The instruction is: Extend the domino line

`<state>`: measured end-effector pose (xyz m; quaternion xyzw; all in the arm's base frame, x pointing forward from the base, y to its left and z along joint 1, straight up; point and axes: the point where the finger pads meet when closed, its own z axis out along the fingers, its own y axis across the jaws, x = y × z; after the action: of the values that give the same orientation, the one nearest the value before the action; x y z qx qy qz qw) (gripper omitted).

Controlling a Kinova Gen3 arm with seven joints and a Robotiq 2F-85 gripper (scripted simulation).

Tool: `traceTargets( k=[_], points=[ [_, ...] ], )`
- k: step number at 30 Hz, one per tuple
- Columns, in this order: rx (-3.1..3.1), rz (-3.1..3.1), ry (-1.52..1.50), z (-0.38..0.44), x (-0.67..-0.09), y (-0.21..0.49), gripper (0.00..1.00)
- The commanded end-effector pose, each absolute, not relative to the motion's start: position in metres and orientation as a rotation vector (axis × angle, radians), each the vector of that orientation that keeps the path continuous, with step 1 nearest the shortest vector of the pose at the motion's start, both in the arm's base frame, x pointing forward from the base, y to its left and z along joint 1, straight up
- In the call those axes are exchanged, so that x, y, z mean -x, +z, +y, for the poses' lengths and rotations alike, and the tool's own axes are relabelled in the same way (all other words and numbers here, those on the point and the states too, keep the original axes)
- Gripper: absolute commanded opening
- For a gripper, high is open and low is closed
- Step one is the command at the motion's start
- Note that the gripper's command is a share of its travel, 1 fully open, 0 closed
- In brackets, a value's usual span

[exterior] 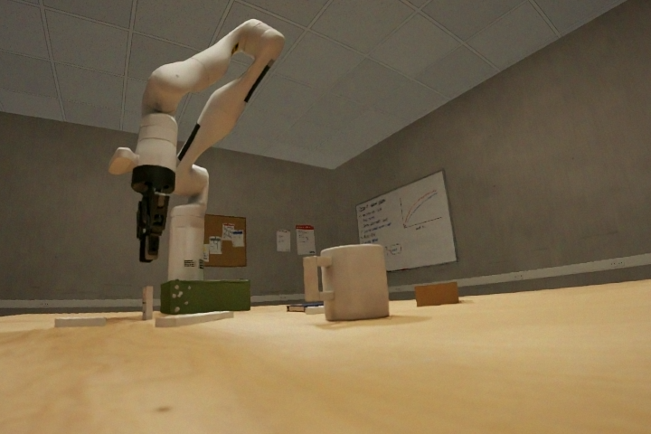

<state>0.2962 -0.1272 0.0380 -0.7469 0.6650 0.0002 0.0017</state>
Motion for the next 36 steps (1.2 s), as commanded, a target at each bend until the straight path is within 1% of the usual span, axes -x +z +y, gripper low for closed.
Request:
traceTargets(
  k=[1,36],
  points=[
    [2.343,2.086,-0.001,-0.1272,-0.2966,0.0383,0.49],
    [2.343,2.085,-0.002,-0.1272,-0.2966,0.0350,0.49]
  ],
)
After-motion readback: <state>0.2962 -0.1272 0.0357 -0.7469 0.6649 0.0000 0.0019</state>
